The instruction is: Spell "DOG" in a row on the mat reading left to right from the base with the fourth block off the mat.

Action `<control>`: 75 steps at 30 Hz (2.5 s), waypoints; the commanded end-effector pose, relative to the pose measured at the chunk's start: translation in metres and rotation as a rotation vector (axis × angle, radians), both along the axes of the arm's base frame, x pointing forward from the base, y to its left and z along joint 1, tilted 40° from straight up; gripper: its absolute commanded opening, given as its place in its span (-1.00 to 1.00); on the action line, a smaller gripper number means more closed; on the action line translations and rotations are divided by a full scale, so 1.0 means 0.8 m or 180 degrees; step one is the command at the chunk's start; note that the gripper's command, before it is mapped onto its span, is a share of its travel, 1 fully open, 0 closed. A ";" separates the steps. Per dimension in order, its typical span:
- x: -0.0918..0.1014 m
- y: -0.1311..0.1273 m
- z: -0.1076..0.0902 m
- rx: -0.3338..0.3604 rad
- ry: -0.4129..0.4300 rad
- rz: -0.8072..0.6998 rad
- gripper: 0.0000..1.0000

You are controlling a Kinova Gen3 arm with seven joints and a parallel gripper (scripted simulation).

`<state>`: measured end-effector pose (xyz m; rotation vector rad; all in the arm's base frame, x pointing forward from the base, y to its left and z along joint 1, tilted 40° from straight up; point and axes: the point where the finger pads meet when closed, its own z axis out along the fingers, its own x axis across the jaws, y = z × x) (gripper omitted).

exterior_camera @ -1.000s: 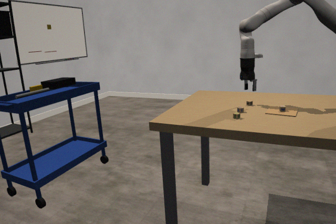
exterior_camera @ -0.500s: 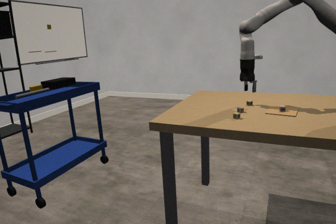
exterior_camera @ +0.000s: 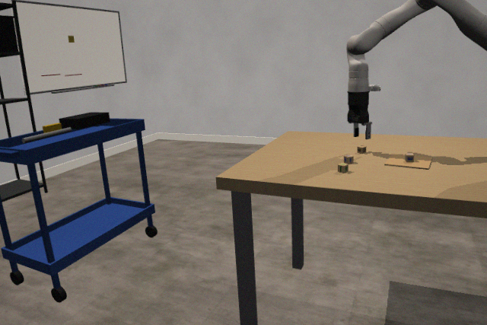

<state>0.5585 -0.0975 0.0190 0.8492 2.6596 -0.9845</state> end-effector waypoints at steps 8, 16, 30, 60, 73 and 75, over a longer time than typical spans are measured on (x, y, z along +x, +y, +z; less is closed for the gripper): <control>-0.001 -0.011 -0.013 -0.0002 0.0004 -0.0003 1.00; -0.001 -0.018 -0.021 -0.0002 0.0004 -0.0003 1.00; -0.001 -0.021 -0.024 -0.0002 0.0004 -0.0003 1.00; -0.001 -0.021 -0.024 -0.0002 0.0004 -0.0003 1.00; 0.000 -0.021 -0.025 -0.0002 0.0004 -0.0003 1.00; 0.000 -0.021 -0.025 -0.0002 0.0004 -0.0003 1.00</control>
